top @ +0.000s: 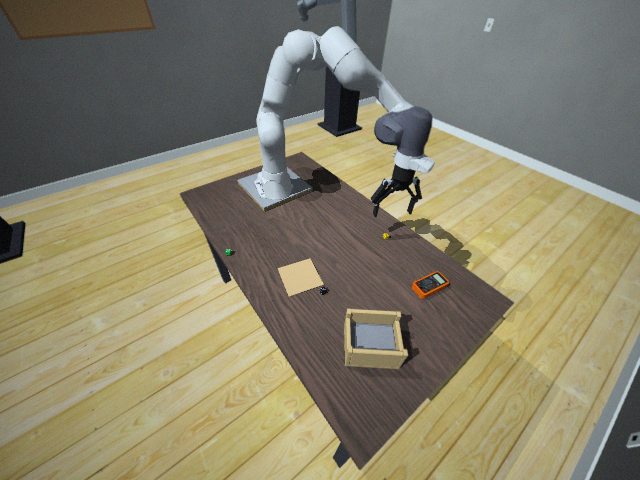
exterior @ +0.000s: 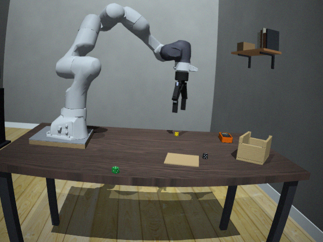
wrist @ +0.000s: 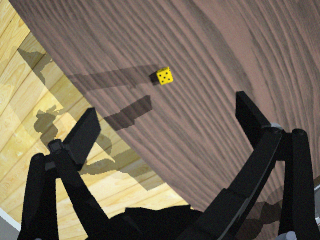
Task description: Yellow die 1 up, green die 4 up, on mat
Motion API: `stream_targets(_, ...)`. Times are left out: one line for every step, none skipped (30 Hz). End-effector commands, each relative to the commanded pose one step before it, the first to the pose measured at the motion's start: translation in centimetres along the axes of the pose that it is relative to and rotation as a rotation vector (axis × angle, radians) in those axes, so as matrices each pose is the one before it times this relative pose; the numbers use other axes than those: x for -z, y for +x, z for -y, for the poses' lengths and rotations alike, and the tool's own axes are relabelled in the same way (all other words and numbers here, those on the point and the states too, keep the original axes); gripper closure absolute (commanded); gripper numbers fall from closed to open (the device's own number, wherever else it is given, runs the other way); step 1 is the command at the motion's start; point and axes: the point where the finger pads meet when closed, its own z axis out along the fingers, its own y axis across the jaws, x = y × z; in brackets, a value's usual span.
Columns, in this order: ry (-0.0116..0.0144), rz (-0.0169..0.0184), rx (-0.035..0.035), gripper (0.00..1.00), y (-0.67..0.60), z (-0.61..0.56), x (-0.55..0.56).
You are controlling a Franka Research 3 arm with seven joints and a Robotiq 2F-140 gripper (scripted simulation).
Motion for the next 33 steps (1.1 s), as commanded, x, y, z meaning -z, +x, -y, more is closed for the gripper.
stream_targets(0.00751, 0.001, 0.17391, 0.0, -0.047, 0.15, -0.073)
stream_targets(0.00016, -0.00012, 0.01168, 0.0, -0.041, 0.048, -0.018)
stream_targets(0.00034, -0.00026, 0.02428, 0.0, -0.083, 0.101, -0.036)
stream_targets(0.00013, -0.0001, 0.00878, 0.0, -0.029, 0.037, -0.013)
stream_targets(0.00009, -0.00007, 0.00587, 0.0, -0.019, 0.025, -0.008)
stream_targets(0.0, 0.0, 0.0, 0.0, 0.0, 0.0, 0.0)
stream_targets(0.0, 0.0, 0.0, 0.0, 0.0, 0.0, 0.0)
stream_targets(0.0, 0.0, 0.0, 0.0, 0.0, 0.0, 0.0)
stream_targets(0.0, 0.0, 0.0, 0.0, 0.0, 0.0, 0.0)
stream_targets(0.0, 0.0, 0.0, 0.0, 0.0, 0.0, 0.0)
stream_targets(0.0, 0.0, 0.0, 0.0, 0.0, 0.0, 0.0)
stream_targets(0.0, 0.0, 0.0, 0.0, 0.0, 0.0, 0.0)
stream_targets(0.0, 0.0, 0.0, 0.0, 0.0, 0.0, 0.0)
stream_targets(0.0, 0.0, 0.0, 0.0, 0.0, 0.0, 0.0)
stream_targets(0.0, 0.0, 0.0, 0.0, 0.0, 0.0, 0.0)
stream_targets(0.0, 0.0, 0.0, 0.0, 0.0, 0.0, 0.0)
stream_targets(0.0, 0.0, 0.0, 0.0, 0.0, 0.0, 0.0)
stream_targets(0.0, 0.0, 0.0, 0.0, 0.0, 0.0, 0.0)
stream_targets(0.0, 0.0, 0.0, 0.0, 0.0, 0.0, 0.0)
stream_targets(0.0, 0.0, 0.0, 0.0, 0.0, 0.0, 0.0)
stream_targets(0.0, 0.0, 0.0, 0.0, 0.0, 0.0, 0.0)
stream_targets(0.0, 0.0, 0.0, 0.0, 0.0, 0.0, 0.0)
stream_targets(0.0, 0.0, 0.0, 0.0, 0.0, 0.0, 0.0)
stream_targets(0.0, 0.0, 0.0, 0.0, 0.0, 0.0, 0.0)
stream_targets(0.0, 0.0, 0.0, 0.0, 0.0, 0.0, 0.0)
stream_targets(0.0, 0.0, 0.0, 0.0, 0.0, 0.0, 0.0)
stream_targets(0.0, 0.0, 0.0, 0.0, 0.0, 0.0, 0.0)
stream_targets(0.0, 0.0, 0.0, 0.0, 0.0, 0.0, 0.0)
stream_targets(0.0, 0.0, 0.0, 0.0, 0.0, 0.0, 0.0)
stream_targets(0.0, 0.0, 0.0, 0.0, 0.0, 0.0, 0.0)
stream_targets(0.0, 0.0, 0.0, 0.0, 0.0, 0.0, 0.0)
stream_targets(0.0, 0.0, 0.0, 0.0, 0.0, 0.0, 0.0)
stream_targets(0.0, 0.0, 0.0, 0.0, 0.0, 0.0, 0.0)
